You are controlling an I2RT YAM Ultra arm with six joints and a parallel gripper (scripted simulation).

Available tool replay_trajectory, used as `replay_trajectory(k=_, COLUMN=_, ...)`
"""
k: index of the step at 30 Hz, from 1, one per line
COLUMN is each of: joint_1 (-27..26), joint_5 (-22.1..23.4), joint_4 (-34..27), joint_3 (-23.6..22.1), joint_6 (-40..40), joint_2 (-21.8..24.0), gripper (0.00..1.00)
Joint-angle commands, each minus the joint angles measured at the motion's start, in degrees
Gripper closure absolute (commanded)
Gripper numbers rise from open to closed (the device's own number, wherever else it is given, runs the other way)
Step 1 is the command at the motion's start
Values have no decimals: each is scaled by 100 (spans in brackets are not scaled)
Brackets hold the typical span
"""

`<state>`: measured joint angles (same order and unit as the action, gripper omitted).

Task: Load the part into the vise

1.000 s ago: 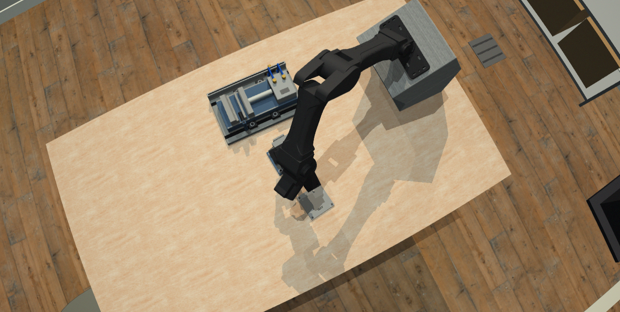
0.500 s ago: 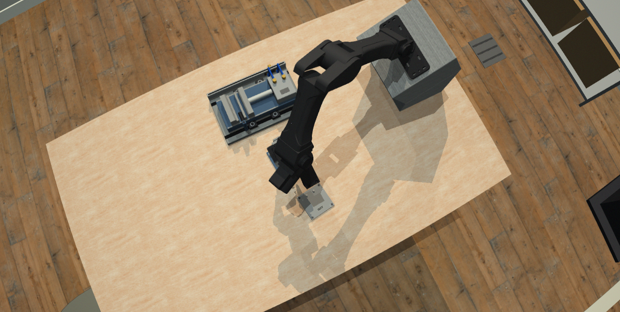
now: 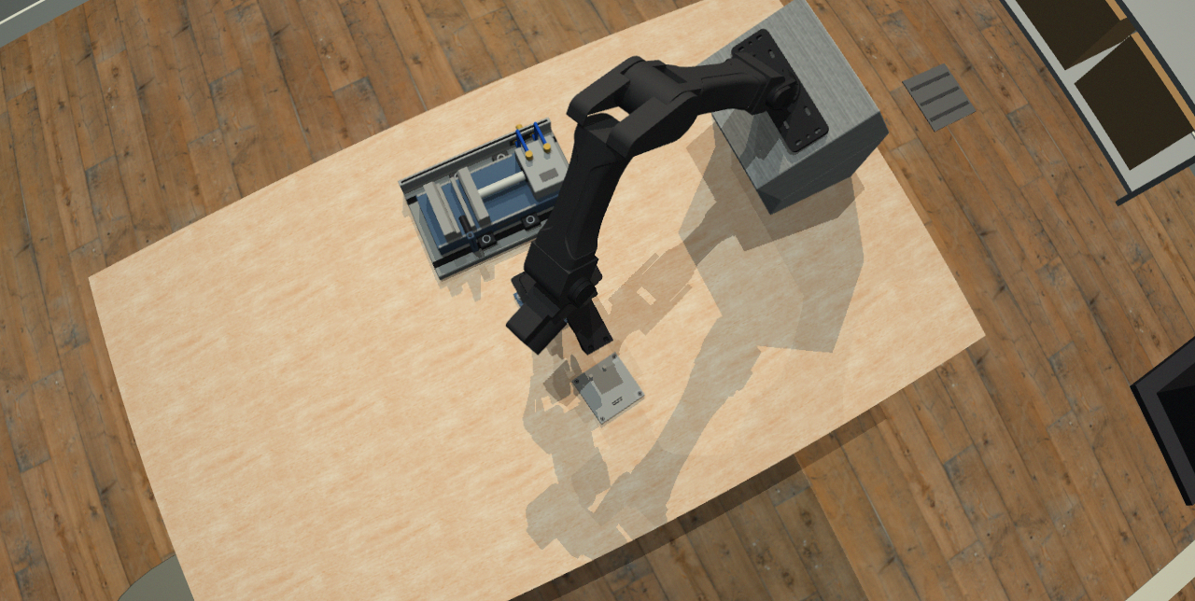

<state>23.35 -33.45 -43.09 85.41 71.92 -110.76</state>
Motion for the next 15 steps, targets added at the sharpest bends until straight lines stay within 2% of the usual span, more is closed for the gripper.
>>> replay_trajectory(k=1, joint_1=-106, joint_5=369, joint_4=241, joint_3=-131, joint_6=230, joint_2=316, gripper=19)
replay_trajectory(k=15, joint_1=-455, joint_5=1335, joint_4=608, joint_3=-460, joint_6=672, joint_2=650, gripper=19)
